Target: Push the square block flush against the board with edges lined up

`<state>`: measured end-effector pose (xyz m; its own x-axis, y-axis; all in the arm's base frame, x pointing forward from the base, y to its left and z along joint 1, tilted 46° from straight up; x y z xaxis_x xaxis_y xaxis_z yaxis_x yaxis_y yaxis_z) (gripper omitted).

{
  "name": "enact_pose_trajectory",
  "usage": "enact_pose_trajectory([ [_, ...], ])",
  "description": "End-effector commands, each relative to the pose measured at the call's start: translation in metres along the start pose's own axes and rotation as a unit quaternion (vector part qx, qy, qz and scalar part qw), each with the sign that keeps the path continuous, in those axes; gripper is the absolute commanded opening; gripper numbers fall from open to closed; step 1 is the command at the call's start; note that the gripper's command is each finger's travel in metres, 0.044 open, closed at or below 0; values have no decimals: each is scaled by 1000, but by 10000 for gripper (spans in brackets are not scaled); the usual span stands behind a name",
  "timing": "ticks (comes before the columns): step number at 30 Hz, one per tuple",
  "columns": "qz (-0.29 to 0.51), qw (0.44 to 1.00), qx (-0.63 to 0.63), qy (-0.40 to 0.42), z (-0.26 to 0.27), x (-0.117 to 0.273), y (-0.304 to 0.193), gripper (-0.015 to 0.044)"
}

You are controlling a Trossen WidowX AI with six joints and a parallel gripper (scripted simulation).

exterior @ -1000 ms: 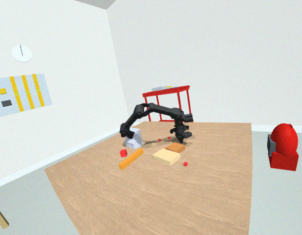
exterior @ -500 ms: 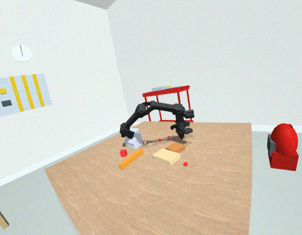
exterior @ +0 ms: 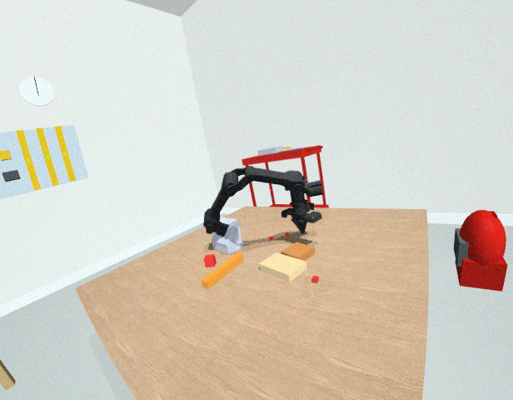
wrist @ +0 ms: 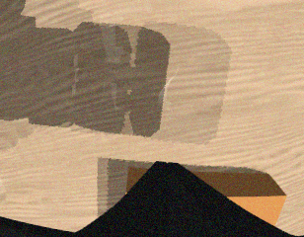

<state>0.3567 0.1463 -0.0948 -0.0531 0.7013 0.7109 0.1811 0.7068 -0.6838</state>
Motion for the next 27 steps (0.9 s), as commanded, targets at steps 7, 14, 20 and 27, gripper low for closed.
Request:
enact_pose_trajectory([
  [7,2,1000,8,0,1,-56,-4,0],
  [14,2,1000,8,0,0,-56,-9,0],
  [20,2,1000,9,1,-1,-56,-18,0],
  [27,2,1000,9,1,-3,-56,-28,0],
])
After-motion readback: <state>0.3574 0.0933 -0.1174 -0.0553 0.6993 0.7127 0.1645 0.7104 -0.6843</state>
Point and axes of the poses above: the point midway between the two fingers, 35 mm back from their tips, its own x axis back along the fingers, its own z axis across the jaws, y = z × x, the point moved 2 cm from there along x, back along the fingers, and after that the axes turned 2 degrees about -x, right-handed, at the moved point
